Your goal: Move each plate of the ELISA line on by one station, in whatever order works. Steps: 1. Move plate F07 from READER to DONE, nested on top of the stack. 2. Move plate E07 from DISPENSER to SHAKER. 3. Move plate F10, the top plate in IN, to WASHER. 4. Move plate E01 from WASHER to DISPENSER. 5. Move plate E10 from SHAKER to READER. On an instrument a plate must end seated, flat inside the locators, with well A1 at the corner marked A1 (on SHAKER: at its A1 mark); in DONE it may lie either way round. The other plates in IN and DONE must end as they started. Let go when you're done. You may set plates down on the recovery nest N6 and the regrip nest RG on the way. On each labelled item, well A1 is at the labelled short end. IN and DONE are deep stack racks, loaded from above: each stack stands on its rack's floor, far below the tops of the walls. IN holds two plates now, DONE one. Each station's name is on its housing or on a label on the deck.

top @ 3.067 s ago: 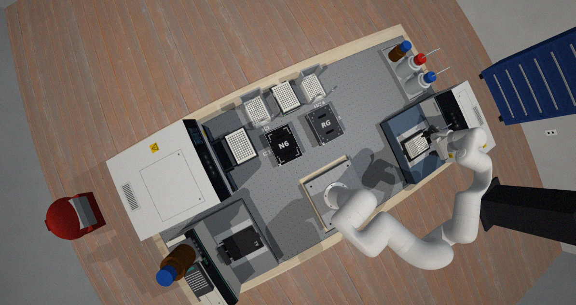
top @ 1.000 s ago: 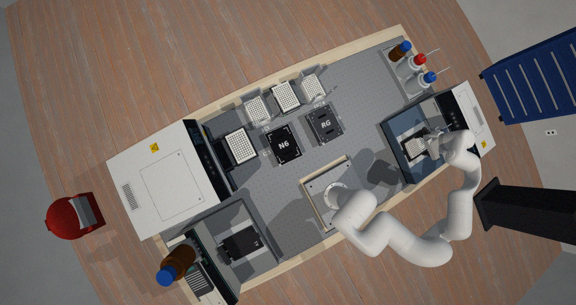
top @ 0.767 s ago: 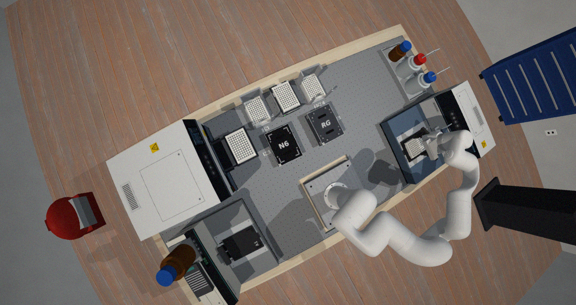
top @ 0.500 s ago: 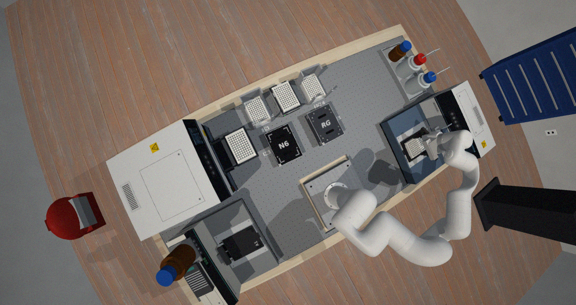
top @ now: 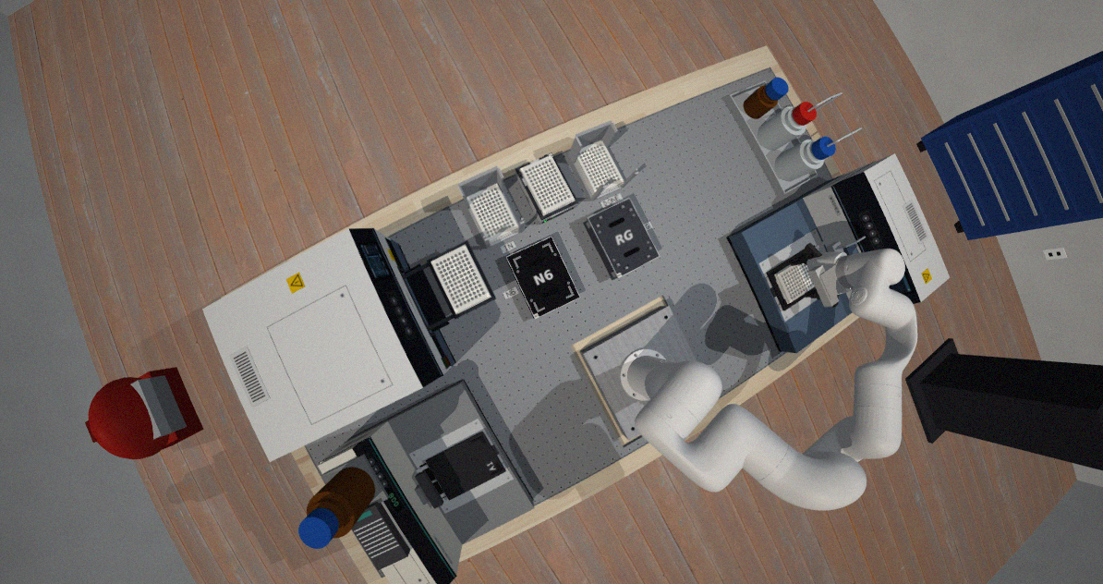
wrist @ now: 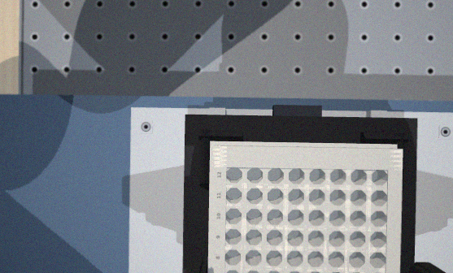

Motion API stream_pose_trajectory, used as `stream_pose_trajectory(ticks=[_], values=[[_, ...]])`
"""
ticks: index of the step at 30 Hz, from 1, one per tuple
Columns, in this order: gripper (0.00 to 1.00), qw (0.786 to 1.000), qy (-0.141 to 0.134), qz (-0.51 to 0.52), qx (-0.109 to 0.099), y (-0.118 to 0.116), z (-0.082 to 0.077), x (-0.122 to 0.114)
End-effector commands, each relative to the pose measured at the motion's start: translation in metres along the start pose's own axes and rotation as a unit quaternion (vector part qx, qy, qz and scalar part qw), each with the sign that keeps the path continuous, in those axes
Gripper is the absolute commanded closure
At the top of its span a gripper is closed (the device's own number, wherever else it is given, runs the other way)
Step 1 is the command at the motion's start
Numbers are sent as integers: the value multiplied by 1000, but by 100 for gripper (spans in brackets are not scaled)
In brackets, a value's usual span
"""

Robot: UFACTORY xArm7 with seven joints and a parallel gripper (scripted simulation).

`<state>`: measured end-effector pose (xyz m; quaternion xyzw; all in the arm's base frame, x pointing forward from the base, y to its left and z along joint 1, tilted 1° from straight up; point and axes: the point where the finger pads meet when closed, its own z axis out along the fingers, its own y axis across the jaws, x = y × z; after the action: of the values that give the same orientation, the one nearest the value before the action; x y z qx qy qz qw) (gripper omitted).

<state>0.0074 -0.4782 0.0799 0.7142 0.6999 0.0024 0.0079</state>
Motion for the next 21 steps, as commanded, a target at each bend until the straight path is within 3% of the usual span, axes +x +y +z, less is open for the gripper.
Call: stream_pose_trajectory(ticks=[1, 21], values=[[0, 1000, -3, 0, -1, 1, -1, -1], [0, 1000, -3, 0, -1, 1, 5, -1]])
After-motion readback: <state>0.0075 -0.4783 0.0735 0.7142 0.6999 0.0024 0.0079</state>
